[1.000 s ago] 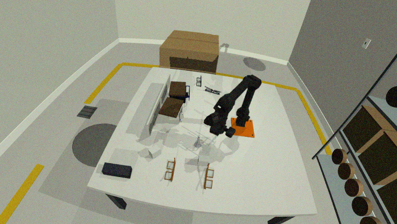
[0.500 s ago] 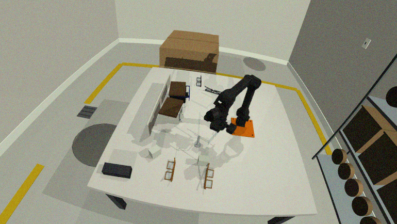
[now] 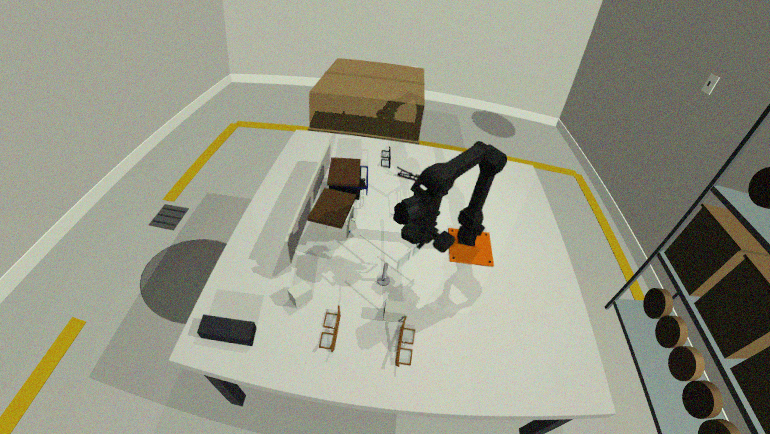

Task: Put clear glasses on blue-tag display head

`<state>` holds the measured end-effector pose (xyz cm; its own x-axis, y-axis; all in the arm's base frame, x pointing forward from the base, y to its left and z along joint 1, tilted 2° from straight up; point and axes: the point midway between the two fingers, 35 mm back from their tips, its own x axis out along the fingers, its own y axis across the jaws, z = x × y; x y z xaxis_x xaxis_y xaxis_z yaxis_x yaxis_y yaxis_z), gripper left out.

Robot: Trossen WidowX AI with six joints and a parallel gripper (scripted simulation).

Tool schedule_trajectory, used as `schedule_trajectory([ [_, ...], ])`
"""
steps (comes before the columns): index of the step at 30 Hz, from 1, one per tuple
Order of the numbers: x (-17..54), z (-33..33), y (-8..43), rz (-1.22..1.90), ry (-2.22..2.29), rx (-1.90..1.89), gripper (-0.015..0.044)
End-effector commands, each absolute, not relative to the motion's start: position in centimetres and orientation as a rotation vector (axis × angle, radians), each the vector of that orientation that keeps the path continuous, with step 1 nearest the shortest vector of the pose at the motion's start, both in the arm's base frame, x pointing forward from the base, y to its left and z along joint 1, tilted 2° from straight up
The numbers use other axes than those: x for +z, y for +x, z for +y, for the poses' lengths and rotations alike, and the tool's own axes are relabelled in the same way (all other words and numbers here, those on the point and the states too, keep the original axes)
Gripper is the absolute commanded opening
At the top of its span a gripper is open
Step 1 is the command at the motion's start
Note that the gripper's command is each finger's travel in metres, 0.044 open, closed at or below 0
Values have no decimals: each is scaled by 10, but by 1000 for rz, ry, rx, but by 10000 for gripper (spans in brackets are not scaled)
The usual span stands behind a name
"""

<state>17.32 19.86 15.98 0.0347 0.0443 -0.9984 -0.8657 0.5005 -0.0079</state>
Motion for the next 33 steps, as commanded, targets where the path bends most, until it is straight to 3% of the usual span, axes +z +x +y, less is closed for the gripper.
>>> schedule_trajectory([
  [1, 160, 185, 186, 1395, -704, 735, 0],
  [33, 158, 63, 255, 1529, -14, 58, 0],
])
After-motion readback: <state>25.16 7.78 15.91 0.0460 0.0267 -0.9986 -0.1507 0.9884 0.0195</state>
